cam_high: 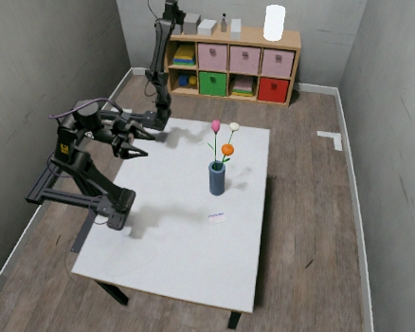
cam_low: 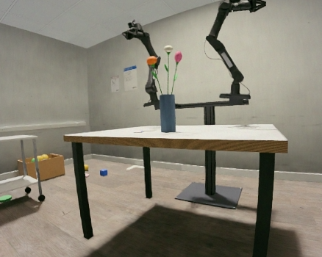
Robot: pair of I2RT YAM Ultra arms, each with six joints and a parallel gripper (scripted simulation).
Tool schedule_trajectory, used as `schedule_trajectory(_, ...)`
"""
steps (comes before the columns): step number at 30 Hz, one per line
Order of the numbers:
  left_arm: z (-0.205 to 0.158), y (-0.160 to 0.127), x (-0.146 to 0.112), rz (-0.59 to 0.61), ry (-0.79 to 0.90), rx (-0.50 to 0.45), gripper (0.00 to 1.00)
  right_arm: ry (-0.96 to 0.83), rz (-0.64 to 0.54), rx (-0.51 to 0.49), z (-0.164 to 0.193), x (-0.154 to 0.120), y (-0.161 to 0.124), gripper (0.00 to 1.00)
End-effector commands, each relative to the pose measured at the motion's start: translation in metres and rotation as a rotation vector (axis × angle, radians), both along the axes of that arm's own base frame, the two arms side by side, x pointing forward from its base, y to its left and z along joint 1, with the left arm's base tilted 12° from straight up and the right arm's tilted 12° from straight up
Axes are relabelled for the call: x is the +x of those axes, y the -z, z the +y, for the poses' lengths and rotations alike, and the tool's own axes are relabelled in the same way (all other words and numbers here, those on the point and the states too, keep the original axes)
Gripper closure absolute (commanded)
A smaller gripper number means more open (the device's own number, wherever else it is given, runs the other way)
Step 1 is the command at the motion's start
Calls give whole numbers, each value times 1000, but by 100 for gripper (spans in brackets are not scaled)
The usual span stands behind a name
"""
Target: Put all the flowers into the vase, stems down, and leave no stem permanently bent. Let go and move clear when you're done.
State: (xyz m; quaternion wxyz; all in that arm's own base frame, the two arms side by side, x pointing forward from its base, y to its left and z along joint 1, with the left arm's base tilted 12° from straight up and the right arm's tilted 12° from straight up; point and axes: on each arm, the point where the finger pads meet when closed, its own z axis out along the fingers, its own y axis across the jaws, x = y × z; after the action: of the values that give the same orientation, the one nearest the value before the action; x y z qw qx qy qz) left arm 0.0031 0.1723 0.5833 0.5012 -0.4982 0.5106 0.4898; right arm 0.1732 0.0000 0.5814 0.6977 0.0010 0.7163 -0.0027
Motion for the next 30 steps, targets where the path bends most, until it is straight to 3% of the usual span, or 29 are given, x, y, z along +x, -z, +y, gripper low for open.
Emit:
schedule_trajectory(1,24,3,0,-6,-2,-11,70,0,2,8,0,23,1,40)
schedule_trajectory(8,60,14,1,-6,2,-10,70,-3,-5,7,0,56,11,40)
schedule_trajectory(12,62,14,1,-6,0,13,70,-3,-40,7,0,53,8,40)
schedule_trajectory(19,121,48,4,-6,7,-14,70,-9,8,8,1,121,47,40)
schedule_trajectory(30,162,90,4,-6,5,17,70,-7,-27,7,0,161,88,40)
